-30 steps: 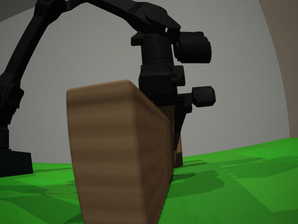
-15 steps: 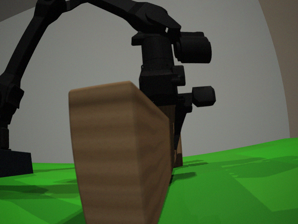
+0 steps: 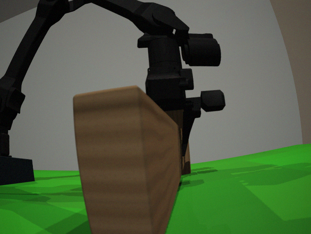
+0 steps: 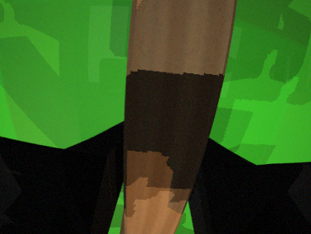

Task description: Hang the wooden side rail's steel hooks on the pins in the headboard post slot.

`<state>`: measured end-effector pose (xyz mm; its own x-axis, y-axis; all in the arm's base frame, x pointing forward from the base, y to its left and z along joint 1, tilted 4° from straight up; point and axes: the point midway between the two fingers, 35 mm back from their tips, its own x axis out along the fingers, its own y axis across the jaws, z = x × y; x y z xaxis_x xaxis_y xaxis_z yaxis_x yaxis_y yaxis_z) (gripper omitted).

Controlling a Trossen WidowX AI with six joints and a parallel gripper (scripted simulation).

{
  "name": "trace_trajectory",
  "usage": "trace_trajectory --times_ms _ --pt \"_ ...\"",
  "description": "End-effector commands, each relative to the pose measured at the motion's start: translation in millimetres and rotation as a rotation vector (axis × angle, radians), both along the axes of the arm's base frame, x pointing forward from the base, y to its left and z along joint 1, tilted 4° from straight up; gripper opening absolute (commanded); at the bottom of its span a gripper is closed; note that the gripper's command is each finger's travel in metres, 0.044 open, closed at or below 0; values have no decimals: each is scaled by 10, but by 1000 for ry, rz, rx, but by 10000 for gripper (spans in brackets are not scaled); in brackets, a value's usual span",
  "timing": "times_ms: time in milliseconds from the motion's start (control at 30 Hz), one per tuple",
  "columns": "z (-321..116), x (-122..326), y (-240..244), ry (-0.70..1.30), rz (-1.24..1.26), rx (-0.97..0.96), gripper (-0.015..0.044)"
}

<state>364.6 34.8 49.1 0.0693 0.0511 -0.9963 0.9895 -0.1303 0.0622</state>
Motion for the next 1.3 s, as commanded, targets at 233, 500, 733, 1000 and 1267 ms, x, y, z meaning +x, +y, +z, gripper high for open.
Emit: trace_trajectory --times_ms 233,500,733,1000,1267 --pt "5 4 28 -6 0 1 0" --pt "14 5 36 -6 0 1 0" --pt "20 10 40 -7 0 1 0" --pt "27 16 45 -7 0 1 0" --pt "30 25 51 -7 0 1 0"
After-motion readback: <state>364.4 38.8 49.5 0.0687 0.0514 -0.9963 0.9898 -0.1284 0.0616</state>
